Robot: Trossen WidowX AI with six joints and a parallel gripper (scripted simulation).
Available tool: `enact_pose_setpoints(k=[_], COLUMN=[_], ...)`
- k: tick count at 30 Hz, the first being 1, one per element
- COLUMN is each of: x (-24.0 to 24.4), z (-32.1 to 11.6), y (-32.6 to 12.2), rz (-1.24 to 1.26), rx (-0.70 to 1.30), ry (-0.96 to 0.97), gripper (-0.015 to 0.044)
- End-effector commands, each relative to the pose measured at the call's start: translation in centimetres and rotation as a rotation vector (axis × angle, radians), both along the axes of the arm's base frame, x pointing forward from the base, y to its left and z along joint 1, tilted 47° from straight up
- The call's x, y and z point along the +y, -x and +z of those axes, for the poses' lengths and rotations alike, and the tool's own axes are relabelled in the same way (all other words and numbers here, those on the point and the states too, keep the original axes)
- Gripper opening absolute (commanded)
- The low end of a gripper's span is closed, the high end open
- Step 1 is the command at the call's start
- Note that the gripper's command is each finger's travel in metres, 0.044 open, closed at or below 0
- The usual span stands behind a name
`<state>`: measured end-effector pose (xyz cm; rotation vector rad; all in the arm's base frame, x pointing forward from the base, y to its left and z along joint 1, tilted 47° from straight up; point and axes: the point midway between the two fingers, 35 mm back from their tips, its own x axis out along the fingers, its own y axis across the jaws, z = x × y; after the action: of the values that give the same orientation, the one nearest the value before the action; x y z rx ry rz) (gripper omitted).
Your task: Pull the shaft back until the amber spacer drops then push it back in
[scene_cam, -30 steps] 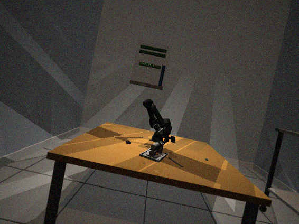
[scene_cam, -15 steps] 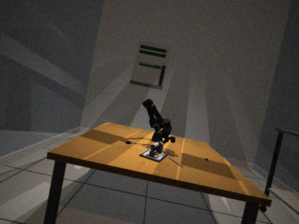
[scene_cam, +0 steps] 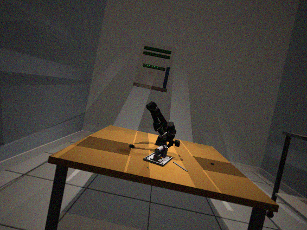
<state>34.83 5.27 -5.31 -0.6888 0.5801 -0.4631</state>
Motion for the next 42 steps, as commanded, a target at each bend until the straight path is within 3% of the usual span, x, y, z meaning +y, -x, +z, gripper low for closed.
enact_pose_setpoints(k=[1,42], x=[0.0,-0.1], z=[0.1,0.4], y=[-0.2,-1.6], rz=[-0.001,-0.001], rx=[-0.002,-0.003], ry=[0.003,0.003], gripper=[0.0000,0.0000])
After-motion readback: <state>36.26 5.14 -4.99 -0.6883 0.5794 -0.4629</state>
